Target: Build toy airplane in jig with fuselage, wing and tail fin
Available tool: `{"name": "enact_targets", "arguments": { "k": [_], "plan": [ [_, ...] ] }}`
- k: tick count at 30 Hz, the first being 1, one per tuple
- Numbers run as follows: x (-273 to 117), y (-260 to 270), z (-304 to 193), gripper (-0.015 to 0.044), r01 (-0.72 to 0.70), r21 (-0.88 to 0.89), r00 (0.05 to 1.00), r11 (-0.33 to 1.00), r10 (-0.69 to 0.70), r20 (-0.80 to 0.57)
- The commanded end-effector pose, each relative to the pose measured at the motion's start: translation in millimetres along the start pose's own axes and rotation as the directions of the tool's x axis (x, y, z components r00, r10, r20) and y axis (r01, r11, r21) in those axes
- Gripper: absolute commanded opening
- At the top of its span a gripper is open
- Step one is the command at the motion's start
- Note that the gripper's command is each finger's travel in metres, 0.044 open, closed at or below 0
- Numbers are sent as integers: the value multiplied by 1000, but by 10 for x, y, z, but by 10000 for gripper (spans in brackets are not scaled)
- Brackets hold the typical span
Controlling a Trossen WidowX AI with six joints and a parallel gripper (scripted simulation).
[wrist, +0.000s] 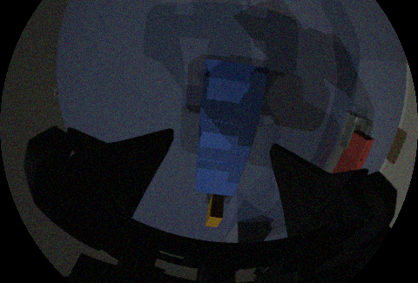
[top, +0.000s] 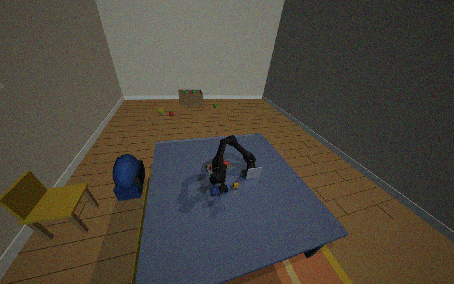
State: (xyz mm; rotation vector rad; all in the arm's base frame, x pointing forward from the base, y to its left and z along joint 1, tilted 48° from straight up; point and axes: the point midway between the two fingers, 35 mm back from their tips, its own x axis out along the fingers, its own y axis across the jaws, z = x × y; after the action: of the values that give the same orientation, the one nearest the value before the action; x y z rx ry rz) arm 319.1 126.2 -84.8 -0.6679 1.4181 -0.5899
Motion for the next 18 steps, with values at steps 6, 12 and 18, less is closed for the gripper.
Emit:
{"name": "enact_targets", "arguments": {
  "k": [6, 12, 18],
  "plan": [
    [155, -10, -16, 440, 6, -7, 1000, 1000, -6, -2],
    [225, -14, -20, 440, 7, -7, 1000, 1000, -7, -2],
    [225, -14, -20, 282, 7, -7, 1000, 1000, -7, -2]
  ]
}}
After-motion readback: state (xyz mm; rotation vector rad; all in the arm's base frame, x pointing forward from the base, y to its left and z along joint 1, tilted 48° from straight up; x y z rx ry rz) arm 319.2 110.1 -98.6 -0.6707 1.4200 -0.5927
